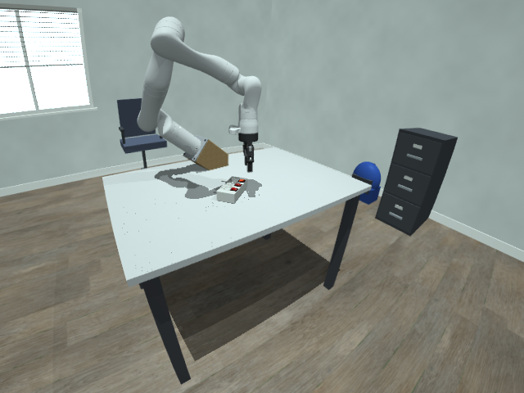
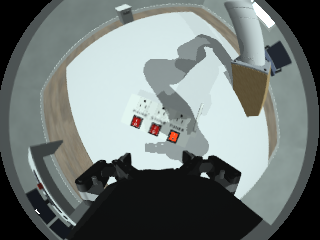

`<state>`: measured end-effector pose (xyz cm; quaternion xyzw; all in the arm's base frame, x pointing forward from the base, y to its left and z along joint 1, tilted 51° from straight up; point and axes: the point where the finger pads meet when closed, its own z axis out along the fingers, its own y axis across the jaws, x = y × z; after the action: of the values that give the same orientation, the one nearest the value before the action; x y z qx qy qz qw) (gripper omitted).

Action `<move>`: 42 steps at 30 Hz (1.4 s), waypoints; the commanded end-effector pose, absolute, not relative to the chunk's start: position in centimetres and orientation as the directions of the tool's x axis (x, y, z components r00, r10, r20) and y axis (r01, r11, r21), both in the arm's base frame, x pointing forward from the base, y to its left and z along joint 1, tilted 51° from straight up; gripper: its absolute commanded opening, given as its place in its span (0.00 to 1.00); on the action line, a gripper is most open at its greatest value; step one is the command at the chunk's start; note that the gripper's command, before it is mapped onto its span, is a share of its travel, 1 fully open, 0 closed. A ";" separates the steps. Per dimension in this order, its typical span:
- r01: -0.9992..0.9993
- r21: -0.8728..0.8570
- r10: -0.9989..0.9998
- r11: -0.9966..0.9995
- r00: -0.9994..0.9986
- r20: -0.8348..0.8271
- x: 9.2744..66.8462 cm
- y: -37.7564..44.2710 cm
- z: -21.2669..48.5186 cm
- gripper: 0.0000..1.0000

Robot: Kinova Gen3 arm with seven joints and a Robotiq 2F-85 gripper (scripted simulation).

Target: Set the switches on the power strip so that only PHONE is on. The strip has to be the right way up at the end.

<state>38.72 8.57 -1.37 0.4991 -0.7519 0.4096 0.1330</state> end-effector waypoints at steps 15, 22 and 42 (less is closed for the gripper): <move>-0.859 -0.483 -0.639 0.168 -0.469 0.610 38.6 8.7 -1.4 1.00; -0.867 -0.472 -0.642 0.158 -0.453 0.619 38.4 8.6 -1.1 1.00; -0.989 -0.109 -0.632 -0.101 -0.021 0.775 31.5 8.8 6.6 1.00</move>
<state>31.77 8.79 5.29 0.6462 -0.6267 0.3571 0.2492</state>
